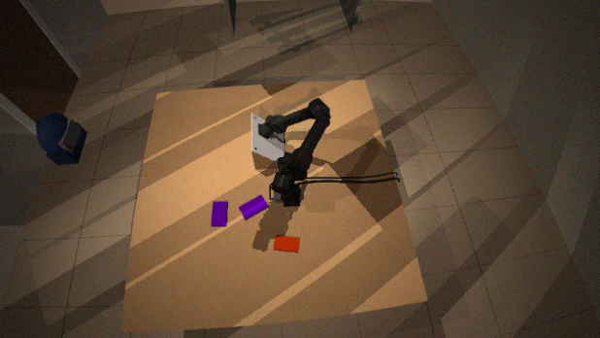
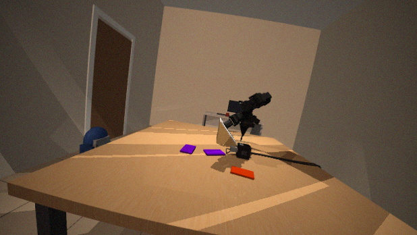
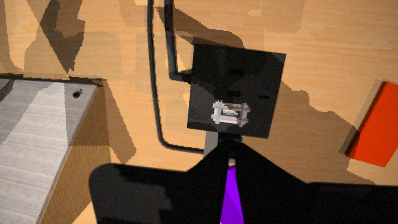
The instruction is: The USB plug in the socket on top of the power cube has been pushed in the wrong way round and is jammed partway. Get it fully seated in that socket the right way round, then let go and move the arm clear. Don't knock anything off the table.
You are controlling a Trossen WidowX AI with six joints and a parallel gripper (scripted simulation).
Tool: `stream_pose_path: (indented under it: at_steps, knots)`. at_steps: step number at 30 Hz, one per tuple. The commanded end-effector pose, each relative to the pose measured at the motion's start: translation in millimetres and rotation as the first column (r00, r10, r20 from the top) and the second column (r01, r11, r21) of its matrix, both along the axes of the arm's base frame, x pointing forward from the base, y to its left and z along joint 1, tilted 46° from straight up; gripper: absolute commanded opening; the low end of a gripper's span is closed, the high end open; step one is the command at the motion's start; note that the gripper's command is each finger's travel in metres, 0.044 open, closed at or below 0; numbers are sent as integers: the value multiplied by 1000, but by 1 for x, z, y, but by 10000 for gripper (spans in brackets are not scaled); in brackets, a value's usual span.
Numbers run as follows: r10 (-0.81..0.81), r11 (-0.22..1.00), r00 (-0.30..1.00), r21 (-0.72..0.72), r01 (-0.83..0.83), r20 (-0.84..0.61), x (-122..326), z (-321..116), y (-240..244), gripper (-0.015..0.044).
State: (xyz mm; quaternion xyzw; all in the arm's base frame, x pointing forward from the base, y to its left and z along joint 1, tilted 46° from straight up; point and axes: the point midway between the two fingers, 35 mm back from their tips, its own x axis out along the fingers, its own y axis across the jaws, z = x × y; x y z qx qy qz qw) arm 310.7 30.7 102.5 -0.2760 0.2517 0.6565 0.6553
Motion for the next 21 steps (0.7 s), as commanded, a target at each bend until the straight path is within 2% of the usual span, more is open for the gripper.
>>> stream_pose_path:
  at_steps: [1,21]
  knots:
    - [-4,1000,1000,5,4,-3,0,0,1,0]
    - [-10,1000,1000,15,10,-10,1,-1,3,0]
